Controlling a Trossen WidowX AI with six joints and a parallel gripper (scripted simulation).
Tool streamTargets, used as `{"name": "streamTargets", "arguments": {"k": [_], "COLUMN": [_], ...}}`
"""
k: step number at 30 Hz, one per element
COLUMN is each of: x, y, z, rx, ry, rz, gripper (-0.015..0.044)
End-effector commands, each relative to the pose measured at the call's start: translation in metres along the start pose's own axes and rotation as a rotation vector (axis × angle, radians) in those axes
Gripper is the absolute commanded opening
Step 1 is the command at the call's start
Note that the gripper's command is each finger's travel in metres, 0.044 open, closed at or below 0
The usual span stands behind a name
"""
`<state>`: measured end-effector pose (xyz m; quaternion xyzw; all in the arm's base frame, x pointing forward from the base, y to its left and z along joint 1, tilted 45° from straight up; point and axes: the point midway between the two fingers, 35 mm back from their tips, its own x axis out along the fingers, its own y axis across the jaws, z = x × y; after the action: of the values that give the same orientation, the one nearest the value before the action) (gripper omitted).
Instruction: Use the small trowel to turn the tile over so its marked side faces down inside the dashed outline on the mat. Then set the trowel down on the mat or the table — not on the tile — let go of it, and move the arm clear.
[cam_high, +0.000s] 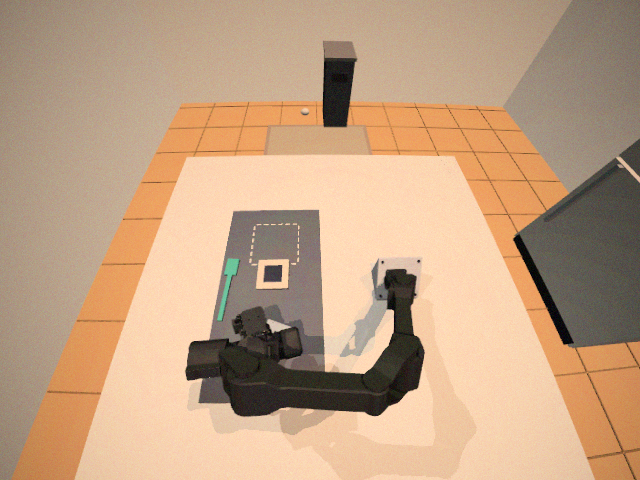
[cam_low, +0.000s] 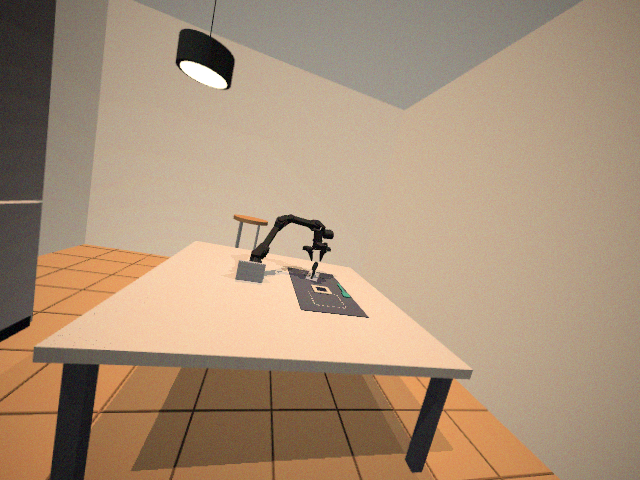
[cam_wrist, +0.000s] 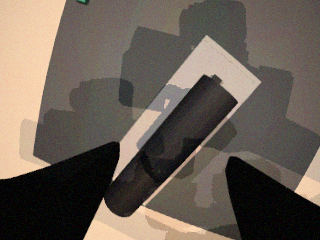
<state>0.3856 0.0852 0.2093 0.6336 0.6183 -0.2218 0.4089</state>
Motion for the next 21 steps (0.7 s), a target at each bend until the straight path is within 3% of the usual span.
{"name": "streamTargets", "arguments": {"k": [1, 21], "x": [0.0022, 0.0088], "y": [-0.0029, -0.0107], "z": [0.0, 0.0022], "rx": [-0.144, -0.798], "ry": [-0.037, -0.22], "rz": [0.016, 0.068], "gripper": [0.03, 0.03]}}
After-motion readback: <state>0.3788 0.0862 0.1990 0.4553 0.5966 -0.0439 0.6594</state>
